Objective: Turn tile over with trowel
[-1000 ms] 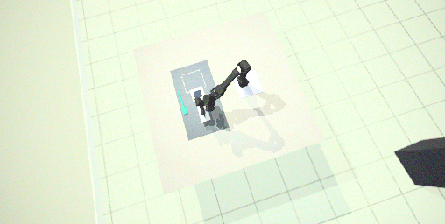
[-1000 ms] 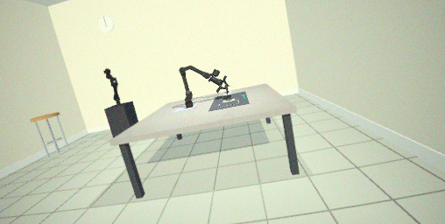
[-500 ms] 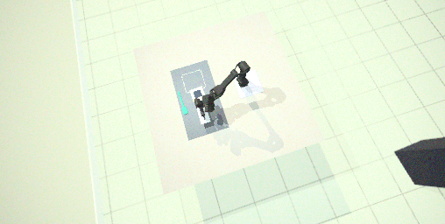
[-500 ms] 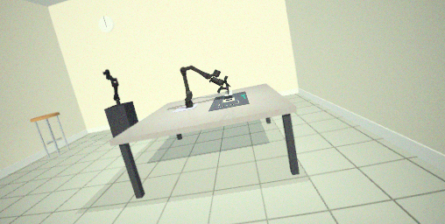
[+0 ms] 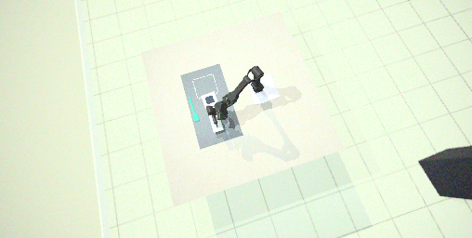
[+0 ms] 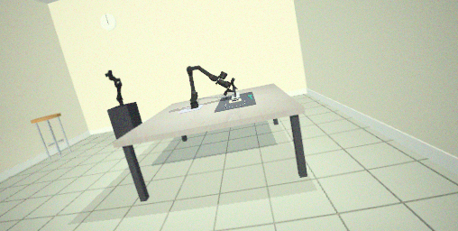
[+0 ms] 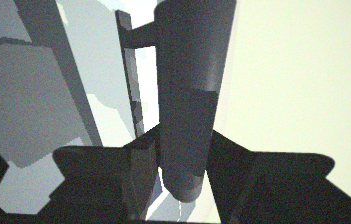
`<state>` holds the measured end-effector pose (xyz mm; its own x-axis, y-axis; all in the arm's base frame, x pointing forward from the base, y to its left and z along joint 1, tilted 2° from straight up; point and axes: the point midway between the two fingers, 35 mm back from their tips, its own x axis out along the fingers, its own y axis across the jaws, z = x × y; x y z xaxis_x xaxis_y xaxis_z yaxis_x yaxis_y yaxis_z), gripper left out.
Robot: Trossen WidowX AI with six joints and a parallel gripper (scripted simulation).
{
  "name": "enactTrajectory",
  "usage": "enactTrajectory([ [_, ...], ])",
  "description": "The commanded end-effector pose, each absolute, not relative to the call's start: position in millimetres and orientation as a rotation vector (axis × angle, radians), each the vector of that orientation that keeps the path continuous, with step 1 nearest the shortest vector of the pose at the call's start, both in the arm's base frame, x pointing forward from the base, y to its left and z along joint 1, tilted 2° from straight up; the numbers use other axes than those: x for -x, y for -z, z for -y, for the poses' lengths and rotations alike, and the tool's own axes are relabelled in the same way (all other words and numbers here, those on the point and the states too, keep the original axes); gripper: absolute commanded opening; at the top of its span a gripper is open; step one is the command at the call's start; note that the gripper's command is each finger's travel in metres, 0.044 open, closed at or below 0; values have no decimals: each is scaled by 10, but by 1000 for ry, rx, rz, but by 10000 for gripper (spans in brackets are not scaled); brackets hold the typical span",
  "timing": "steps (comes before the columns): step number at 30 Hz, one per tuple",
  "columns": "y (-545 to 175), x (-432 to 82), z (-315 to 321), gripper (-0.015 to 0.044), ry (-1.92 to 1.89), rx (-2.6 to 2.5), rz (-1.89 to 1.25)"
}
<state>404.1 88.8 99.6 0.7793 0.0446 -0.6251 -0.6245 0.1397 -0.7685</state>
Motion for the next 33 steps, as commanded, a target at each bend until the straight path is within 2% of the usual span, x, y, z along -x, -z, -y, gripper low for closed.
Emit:
enactTrajectory([
  [1,-936,-4046,-896,0,-514,1350,-519],
  [33,-832,-4030,-516,0,-514,1352,-522],
])
